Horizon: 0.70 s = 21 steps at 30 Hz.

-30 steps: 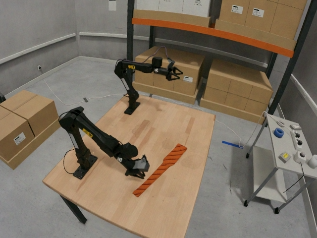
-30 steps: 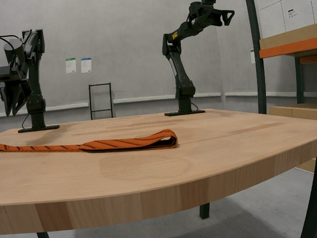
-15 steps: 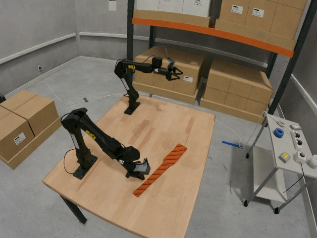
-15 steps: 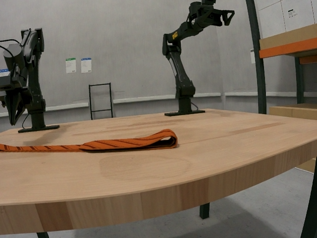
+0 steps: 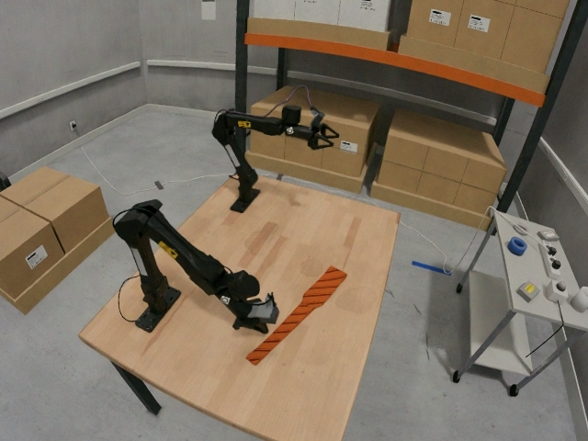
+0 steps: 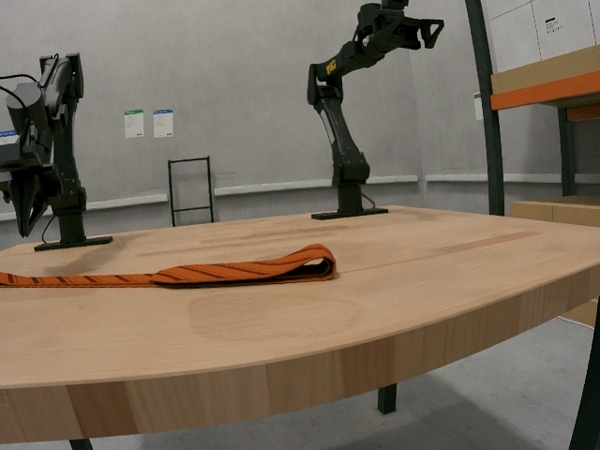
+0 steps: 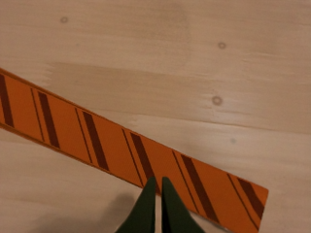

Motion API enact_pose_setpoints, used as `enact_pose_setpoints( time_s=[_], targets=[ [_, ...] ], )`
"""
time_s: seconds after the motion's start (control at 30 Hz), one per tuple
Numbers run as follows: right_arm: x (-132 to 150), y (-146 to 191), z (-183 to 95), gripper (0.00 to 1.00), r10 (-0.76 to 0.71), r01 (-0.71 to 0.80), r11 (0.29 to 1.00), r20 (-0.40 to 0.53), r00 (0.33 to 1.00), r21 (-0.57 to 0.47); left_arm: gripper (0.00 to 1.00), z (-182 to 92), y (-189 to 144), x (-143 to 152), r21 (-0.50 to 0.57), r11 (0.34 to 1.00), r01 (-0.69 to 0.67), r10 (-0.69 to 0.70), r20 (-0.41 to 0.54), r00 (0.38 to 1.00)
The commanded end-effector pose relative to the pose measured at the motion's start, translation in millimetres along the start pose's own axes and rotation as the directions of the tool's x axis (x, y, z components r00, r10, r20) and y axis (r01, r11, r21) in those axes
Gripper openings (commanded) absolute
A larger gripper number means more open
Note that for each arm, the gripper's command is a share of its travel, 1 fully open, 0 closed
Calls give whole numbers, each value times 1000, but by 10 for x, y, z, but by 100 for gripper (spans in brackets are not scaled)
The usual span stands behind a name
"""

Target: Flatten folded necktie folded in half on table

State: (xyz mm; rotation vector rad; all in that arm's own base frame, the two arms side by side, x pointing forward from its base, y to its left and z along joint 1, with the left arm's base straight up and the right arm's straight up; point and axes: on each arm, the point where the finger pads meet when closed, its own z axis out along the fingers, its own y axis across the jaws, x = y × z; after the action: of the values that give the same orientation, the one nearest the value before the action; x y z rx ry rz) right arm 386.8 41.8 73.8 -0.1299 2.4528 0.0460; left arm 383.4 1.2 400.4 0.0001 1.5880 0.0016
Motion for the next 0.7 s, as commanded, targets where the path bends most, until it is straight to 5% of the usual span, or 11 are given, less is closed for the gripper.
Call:
enact_pose_setpoints(
  time_s=[0.0, 0.67],
  targets=[
    [-54, 55, 2, 4, -12, 12, 1000, 12, 1000, -10, 100, 0, 0, 0, 0, 1000, 0, 0, 0, 1000],
    [-108, 111, 4, 4, -12, 12, 1000, 12, 1000, -10, 100, 0, 0, 0, 0, 1000, 0, 0, 0, 1000]
  ],
)
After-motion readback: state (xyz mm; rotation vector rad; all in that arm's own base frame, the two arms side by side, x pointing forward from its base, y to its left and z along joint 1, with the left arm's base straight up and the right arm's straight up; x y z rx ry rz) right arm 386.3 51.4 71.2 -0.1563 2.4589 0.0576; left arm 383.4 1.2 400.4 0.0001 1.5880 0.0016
